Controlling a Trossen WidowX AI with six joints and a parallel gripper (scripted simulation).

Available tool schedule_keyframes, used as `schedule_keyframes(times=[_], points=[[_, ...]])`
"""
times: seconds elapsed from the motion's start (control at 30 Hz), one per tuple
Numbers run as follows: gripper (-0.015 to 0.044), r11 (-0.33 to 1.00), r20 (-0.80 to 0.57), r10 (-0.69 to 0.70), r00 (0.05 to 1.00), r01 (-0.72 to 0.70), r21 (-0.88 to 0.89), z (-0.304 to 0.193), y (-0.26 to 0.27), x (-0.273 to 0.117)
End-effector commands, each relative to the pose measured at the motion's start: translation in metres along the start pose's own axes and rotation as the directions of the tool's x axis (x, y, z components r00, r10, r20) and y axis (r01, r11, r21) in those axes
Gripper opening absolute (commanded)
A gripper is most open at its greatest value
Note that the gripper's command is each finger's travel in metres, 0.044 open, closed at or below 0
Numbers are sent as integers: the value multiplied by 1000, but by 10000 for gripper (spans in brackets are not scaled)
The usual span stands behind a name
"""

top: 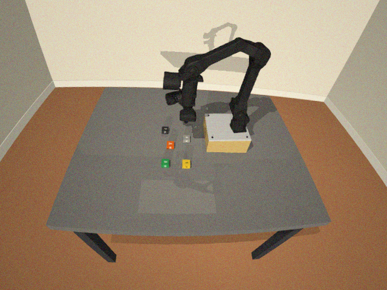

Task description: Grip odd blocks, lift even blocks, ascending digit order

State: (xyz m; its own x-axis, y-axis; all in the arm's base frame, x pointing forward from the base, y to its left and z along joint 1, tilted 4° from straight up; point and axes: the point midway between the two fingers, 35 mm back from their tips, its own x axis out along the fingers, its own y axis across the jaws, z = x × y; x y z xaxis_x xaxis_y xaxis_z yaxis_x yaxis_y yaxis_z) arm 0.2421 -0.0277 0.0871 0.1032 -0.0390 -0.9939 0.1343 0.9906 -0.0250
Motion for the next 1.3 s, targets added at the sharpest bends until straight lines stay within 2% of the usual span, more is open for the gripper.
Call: schedule_keyframes(times=[0.0, 0.07, 0.2, 1.13, 1.27], points=[[251, 1000, -19, 3, 1000, -3, -6, -5, -1, 48], [304, 1000, -19, 3, 1000, -3, -6, -8, -1, 68], [400, 1000, -19, 3, 1000, -3, -6, -9, -1, 70], [400, 1000, -19, 2, 1000, -3, -6, -10, -1, 107], [295, 1000, -19, 2, 1000, -3, -6, -10, -1, 107]])
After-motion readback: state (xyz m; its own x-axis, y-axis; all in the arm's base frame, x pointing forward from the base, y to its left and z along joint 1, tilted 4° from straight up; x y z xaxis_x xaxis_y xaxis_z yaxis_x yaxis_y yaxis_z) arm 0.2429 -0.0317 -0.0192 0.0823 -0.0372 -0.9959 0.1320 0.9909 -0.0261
